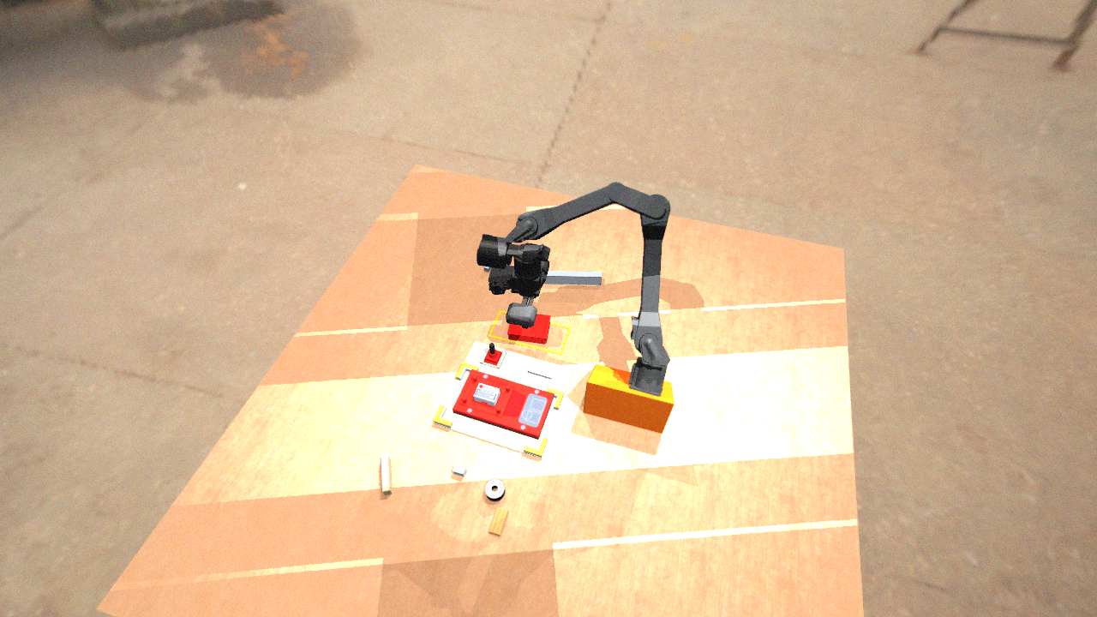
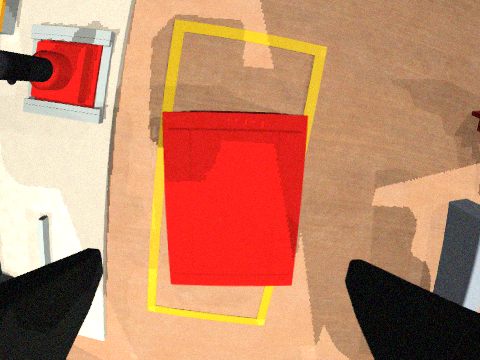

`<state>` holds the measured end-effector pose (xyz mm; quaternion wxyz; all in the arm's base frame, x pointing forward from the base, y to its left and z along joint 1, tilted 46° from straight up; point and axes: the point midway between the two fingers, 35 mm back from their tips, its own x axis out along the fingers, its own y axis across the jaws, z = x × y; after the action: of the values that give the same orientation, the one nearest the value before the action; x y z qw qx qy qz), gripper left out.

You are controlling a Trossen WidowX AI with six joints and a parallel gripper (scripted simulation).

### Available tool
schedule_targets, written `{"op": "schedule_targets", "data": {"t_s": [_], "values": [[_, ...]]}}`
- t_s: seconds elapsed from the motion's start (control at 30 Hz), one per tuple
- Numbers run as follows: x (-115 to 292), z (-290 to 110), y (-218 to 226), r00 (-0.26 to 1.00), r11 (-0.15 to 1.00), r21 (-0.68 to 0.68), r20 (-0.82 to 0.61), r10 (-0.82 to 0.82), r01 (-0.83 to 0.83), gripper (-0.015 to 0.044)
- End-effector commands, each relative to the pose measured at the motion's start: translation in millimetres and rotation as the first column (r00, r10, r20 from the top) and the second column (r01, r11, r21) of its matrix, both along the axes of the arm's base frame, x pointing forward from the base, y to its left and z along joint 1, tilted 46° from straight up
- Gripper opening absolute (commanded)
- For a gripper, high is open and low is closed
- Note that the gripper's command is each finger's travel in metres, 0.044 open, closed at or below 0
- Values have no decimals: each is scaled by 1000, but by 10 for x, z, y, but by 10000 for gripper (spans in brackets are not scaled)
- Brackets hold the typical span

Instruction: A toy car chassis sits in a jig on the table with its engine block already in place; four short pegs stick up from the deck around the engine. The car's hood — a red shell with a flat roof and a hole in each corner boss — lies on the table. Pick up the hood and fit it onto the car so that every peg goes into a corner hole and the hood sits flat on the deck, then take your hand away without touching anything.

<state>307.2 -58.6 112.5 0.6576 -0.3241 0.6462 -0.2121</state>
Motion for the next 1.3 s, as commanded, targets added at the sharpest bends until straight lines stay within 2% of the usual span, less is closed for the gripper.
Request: {"op": "schedule_targets", "data": {"t_s": [0.0, 1.27], "values": [[28, 38, 2, 999, 999, -18, -27, 30, -31, 440], [64, -194, -228, 999, 999, -17, -27, 30, -31, 440]]}}
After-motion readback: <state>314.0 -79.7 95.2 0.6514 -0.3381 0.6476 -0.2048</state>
